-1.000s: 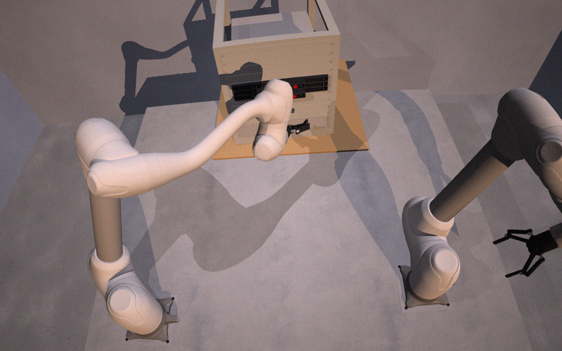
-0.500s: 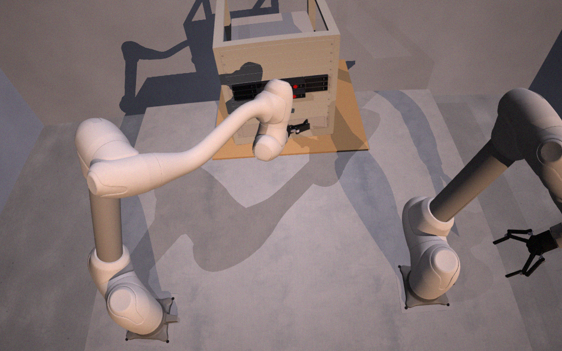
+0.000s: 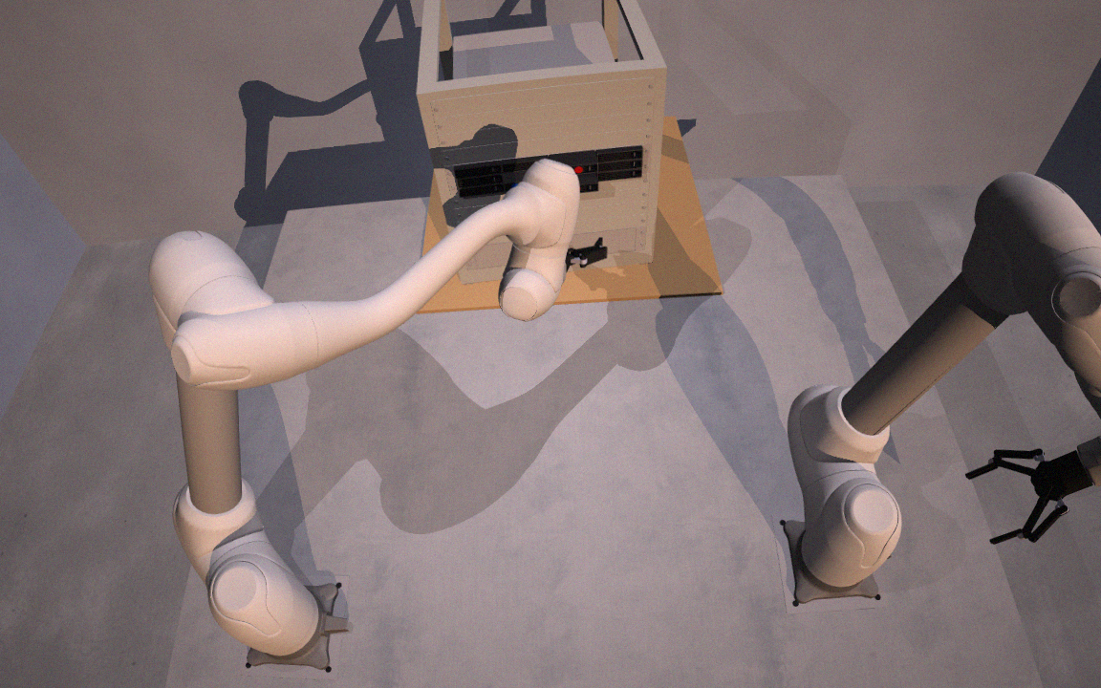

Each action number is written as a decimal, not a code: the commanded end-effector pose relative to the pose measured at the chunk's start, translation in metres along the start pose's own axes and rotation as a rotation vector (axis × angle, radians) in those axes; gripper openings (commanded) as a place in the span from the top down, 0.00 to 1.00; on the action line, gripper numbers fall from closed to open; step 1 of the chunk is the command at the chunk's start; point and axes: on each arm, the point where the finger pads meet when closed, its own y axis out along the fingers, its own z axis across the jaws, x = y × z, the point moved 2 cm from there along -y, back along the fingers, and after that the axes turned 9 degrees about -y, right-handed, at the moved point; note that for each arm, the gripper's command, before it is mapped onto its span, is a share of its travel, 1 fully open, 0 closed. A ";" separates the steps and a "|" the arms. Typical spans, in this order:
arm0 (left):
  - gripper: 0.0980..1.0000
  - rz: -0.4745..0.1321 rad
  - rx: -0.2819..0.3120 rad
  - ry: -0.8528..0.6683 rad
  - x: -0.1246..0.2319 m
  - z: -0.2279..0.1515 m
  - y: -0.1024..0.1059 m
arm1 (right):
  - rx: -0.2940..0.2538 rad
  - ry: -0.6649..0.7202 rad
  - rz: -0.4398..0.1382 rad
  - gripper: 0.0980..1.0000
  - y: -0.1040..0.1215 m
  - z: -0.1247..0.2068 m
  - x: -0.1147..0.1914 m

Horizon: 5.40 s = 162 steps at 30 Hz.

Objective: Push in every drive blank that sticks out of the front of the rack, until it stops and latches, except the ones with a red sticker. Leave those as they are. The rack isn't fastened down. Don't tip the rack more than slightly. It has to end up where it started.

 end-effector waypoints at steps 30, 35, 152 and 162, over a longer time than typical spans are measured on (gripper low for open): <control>0.00 0.146 -0.269 0.806 0.001 -0.001 -0.058 | 0.000 0.000 0.001 0.00 -0.001 0.000 0.000; 0.00 0.164 -0.311 0.907 -0.001 0.001 -0.068 | 0.000 0.000 0.001 0.00 -0.001 0.000 0.000; 0.00 0.260 -0.624 1.493 -0.061 0.033 -0.081 | 0.000 0.000 0.001 0.00 -0.001 0.000 0.000; 0.00 0.260 -0.624 1.493 -0.085 0.037 -0.039 | 0.000 0.000 0.001 0.00 -0.001 0.000 0.000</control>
